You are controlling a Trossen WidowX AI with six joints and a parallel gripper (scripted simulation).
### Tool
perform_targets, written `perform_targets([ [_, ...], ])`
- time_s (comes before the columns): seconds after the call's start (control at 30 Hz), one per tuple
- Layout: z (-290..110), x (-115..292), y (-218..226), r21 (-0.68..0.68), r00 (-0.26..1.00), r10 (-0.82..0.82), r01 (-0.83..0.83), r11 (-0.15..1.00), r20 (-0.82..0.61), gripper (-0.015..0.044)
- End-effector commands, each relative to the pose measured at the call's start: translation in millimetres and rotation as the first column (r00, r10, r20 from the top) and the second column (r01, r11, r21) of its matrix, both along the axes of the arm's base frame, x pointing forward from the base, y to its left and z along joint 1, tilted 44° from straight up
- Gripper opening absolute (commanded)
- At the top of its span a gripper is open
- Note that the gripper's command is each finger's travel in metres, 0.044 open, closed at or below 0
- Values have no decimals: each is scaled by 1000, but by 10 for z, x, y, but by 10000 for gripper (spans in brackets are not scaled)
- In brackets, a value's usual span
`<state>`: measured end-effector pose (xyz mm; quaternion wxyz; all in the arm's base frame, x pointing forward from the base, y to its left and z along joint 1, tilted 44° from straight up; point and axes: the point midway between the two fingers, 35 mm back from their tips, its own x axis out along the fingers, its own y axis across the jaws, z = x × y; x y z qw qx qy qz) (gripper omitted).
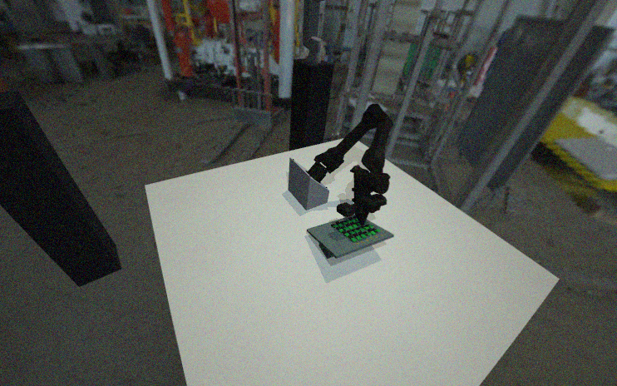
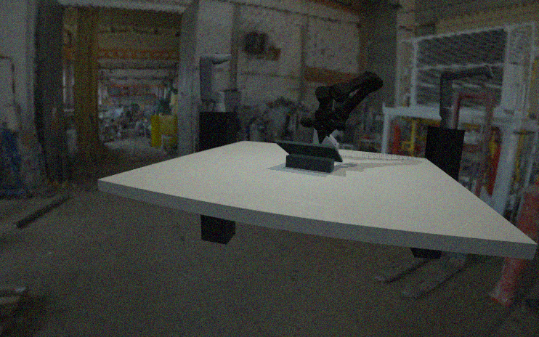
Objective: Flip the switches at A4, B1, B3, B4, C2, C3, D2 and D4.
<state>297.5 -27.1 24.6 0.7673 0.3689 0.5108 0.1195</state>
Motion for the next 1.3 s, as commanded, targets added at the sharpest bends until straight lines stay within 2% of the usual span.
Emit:
perform_targets([
  [0.0, -48, 14, 23, 0, 1000, -3, 3, 1000, -7, 0],
  [1.27, -112, 58, 76, 1, 1000, -3, 3, 1000, -7, 0],
])
